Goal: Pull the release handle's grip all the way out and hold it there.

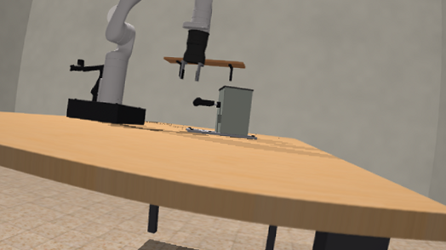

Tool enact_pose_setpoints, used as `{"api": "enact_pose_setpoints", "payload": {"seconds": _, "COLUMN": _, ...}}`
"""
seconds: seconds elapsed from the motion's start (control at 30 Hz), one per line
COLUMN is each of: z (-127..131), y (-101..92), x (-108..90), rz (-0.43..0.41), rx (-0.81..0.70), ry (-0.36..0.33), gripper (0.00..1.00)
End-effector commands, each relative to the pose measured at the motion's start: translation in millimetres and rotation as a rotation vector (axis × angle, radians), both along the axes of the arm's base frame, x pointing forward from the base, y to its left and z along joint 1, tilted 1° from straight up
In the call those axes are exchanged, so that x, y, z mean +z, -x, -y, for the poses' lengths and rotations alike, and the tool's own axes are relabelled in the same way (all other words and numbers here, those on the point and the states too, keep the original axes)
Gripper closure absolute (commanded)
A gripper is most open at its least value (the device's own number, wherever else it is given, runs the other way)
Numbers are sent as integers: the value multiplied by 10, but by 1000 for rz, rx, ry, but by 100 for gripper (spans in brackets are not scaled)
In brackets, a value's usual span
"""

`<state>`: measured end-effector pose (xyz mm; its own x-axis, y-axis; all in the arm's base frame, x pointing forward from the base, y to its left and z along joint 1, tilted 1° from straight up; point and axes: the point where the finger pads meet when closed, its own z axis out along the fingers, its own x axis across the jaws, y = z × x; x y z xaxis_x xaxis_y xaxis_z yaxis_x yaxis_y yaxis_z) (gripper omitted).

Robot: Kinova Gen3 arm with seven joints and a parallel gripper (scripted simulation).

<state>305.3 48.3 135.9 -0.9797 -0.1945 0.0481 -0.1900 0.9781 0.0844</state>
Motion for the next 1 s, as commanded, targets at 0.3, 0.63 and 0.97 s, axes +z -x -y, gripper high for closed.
{"api": "enact_pose_setpoints", "payload": {"seconds": 0.3, "z": -106, "y": -56, "x": -8, "rz": 19, "rx": 76, "ry": 14, "gripper": 0}}
{"api": "enact_pose_setpoints", "payload": {"seconds": 0.63, "z": -153, "y": -84, "x": -11, "rz": 29, "rx": 113, "ry": 21, "gripper": 0}}
{"api": "enact_pose_setpoints", "payload": {"seconds": 0.97, "z": -238, "y": -132, "x": -17, "rz": 46, "rx": 176, "ry": 33, "gripper": 0}}
